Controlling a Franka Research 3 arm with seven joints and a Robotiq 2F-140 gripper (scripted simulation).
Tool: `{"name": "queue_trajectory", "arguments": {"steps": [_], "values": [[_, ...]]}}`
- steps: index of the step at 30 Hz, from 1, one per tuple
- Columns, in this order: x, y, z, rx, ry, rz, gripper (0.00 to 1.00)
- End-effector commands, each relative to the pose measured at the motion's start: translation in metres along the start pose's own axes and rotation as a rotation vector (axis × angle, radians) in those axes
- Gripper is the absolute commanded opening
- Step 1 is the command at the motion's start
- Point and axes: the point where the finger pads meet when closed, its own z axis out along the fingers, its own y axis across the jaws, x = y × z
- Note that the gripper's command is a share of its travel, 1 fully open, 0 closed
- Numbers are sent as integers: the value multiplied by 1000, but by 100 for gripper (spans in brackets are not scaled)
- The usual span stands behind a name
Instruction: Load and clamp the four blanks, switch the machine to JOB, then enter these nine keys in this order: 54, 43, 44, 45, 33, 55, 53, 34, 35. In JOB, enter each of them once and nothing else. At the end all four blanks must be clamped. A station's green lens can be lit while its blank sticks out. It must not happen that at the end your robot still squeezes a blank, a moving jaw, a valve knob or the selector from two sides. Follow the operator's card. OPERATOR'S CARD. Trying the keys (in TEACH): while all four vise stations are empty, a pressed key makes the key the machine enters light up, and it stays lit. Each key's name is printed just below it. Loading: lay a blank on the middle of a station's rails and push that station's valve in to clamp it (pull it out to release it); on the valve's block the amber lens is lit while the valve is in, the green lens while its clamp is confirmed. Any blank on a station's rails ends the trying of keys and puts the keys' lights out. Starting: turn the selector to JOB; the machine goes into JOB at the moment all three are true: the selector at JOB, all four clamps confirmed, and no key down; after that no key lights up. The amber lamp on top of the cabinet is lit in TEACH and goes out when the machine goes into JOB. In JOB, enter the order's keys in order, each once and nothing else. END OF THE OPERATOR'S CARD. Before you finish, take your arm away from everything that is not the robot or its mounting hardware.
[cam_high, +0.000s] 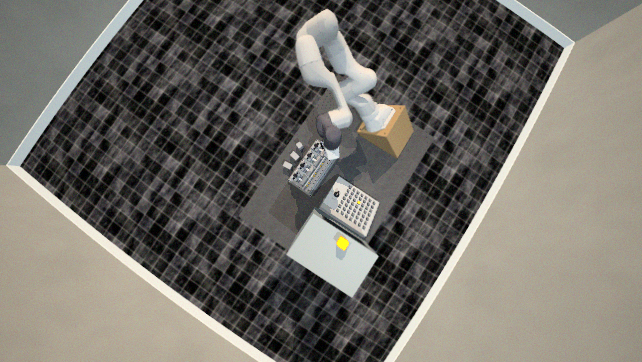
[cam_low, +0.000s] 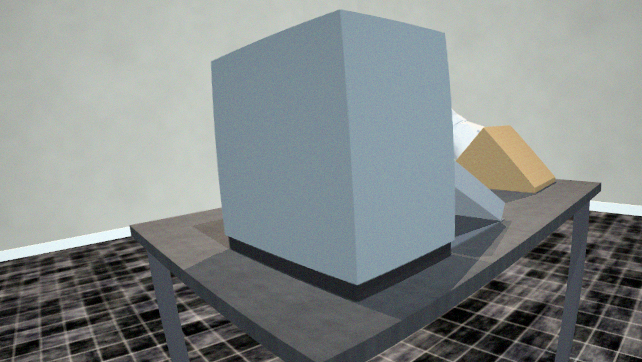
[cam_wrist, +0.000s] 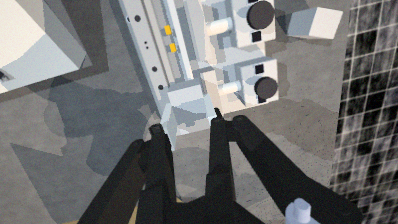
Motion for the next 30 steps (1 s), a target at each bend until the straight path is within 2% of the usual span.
{"name": "queue_trajectory", "arguments": {"steps": [1,30], "values": [[1,-1,0,3,4,5,0],[1,-1,5,3,4,5,0]]}}
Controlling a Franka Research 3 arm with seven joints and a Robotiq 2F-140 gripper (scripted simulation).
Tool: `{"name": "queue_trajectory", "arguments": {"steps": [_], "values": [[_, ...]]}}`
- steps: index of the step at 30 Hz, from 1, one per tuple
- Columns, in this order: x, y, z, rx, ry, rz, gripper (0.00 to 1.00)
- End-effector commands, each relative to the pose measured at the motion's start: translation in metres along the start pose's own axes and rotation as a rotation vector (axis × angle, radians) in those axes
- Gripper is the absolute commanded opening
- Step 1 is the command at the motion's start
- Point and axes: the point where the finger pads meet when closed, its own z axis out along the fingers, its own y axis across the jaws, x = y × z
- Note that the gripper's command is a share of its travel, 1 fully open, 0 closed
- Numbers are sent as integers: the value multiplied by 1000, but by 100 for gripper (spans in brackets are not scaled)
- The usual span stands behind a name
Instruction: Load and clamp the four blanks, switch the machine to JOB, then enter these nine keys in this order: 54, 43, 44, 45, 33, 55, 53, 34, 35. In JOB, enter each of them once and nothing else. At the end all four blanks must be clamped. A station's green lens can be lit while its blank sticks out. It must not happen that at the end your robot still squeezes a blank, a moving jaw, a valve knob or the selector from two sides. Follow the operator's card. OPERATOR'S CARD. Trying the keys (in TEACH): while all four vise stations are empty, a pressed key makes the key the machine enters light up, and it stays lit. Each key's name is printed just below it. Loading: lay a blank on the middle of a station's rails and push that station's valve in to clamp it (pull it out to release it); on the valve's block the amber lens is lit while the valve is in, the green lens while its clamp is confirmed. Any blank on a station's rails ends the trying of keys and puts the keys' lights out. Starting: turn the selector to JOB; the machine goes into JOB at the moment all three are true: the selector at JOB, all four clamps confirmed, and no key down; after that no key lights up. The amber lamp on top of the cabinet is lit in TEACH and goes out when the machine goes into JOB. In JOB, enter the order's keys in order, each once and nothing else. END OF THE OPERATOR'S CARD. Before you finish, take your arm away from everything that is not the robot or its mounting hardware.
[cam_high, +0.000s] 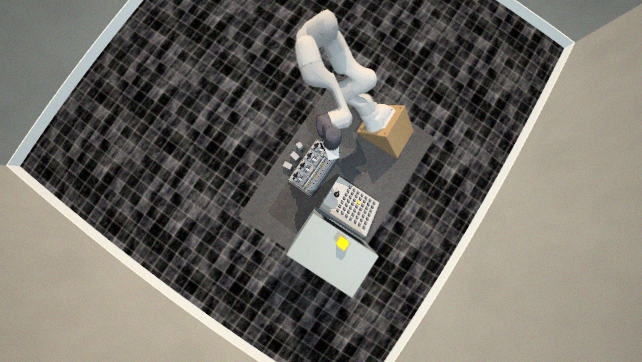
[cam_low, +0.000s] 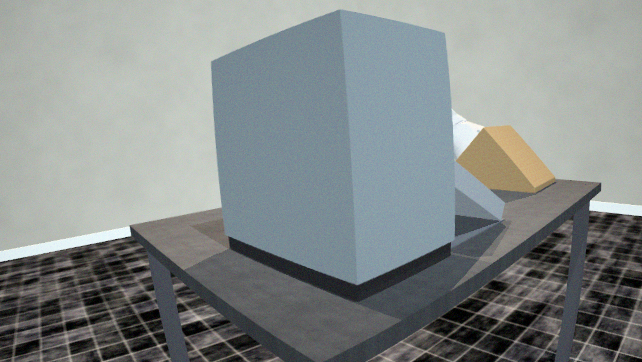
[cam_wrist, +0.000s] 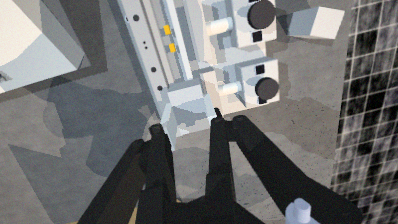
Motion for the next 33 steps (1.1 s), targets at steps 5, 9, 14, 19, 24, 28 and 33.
{"name": "queue_trajectory", "arguments": {"steps": [5,9,14,19,24,28,33], "values": [[2,-1,4,4,5,5,0],[2,-1,5,4,5,5,0],[2,-1,7,4,5,5,0],[2,-1,8,4,5,5,0],[2,-1,9,4,5,5,0],[2,-1,9,4,5,5,0],[2,-1,9,4,5,5,0]]}}
